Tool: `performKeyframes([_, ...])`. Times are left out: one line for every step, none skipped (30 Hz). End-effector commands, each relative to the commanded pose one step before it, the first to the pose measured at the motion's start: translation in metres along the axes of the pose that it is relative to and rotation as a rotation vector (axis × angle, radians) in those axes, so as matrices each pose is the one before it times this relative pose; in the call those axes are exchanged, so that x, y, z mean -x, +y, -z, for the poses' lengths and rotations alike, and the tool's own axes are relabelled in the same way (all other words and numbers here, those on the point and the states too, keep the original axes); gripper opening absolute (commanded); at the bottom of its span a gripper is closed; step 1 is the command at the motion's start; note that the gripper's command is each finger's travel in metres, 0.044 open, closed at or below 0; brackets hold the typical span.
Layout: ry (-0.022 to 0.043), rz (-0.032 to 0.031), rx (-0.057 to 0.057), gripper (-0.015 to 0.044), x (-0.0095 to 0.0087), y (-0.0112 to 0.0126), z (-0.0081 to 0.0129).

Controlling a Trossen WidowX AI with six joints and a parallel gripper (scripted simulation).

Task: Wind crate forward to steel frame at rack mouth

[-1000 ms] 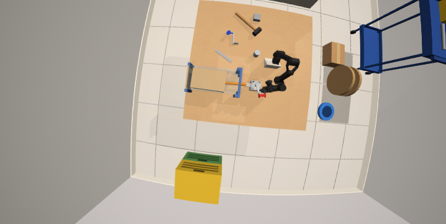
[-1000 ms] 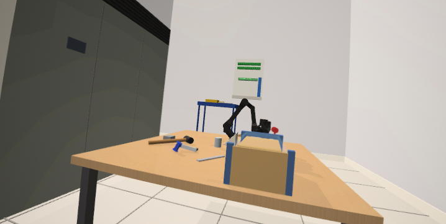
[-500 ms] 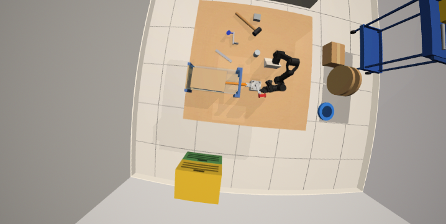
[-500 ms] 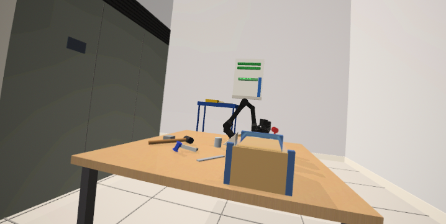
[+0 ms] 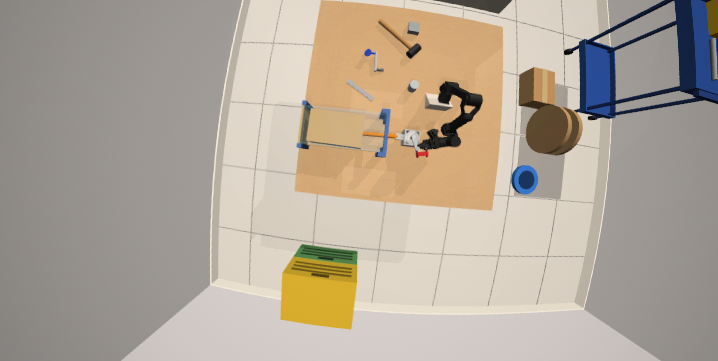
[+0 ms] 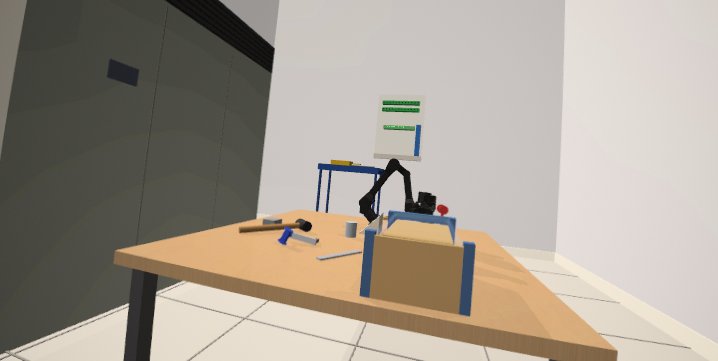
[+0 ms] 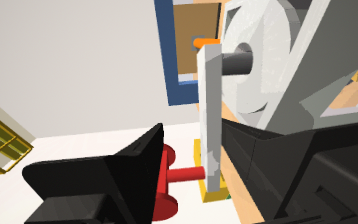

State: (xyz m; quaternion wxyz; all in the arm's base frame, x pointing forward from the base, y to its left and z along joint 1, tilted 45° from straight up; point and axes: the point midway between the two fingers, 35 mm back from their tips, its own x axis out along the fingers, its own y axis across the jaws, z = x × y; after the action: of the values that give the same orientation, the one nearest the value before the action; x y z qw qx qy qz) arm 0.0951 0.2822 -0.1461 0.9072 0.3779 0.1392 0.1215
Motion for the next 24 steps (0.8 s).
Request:
performKeyframes([-0.00127, -0.00073, -0.0011, 0.024, 0.00016, 0.00039, -0.00015])
performKeyframes([0.0, 0.0, 0.0, 0.024, 0.0, 0.0, 0.0])
performKeyframes([0.00126, 0.00073, 0.0011, 0.024, -0.00015, -0.00018, -0.00071])
performKeyframes([-0.00004, 0.0, 0.0001, 0.024, 0.00002, 0.00044, -0.00183])
performKeyframes([-0.00003, -0.00001, 0.0001, 0.024, 0.00002, 0.00029, -0.0012])
performKeyframes([0.0, 0.0, 0.0, 0.024, 0.0, 0.0, 0.0])
performKeyframes([0.0, 0.0, 0.0, 0.024, 0.0, 0.0, 0.0])
performKeyframes([0.0, 0.0, 0.0, 0.024, 0.0, 0.0, 0.0])
performKeyframes([0.0, 0.0, 0.0, 0.024, 0.0, 0.0, 0.0])
performKeyframes([0.0, 0.0, 0.0, 0.024, 0.0, 0.0, 0.0])
performKeyframes([0.0, 0.0, 0.0, 0.024, 0.0, 0.0, 0.0])
performKeyframes([0.0, 0.0, 0.0, 0.024, 0.0, 0.0, 0.0])
performKeyframes([0.0, 0.0, 0.0, 0.024, 0.0, 0.0, 0.0])
performKeyframes([0.0, 0.0, 0.0, 0.024, 0.0, 0.0, 0.0])
performKeyframes([0.0, 0.0, 0.0, 0.024, 0.0, 0.0, 0.0])
performKeyframes([0.0, 0.0, 0.0, 0.024, 0.0, 0.0, 0.0])
performKeyframes([0.0, 0.0, 0.0, 0.024, 0.0, 0.0, 0.0])
performKeyframes([0.0, 0.0, 0.0, 0.024, 0.0, 0.0, 0.0])
performKeyframes([0.0, 0.0, 0.0, 0.024, 0.0, 0.0, 0.0])
performKeyframes([0.0, 0.0, 0.0, 0.024, 0.0, 0.0, 0.0])
performKeyframes([0.0, 0.0, 0.0, 0.024, 0.0, 0.0, 0.0])
performKeyframes([0.0, 0.0, 0.0, 0.024, 0.0, 0.0, 0.0])
performKeyframes([0.0, 0.0, 0.0, 0.024, 0.0, 0.0, 0.0])
performKeyframes([0.0, 0.0, 0.0, 0.024, 0.0, 0.0, 0.0])
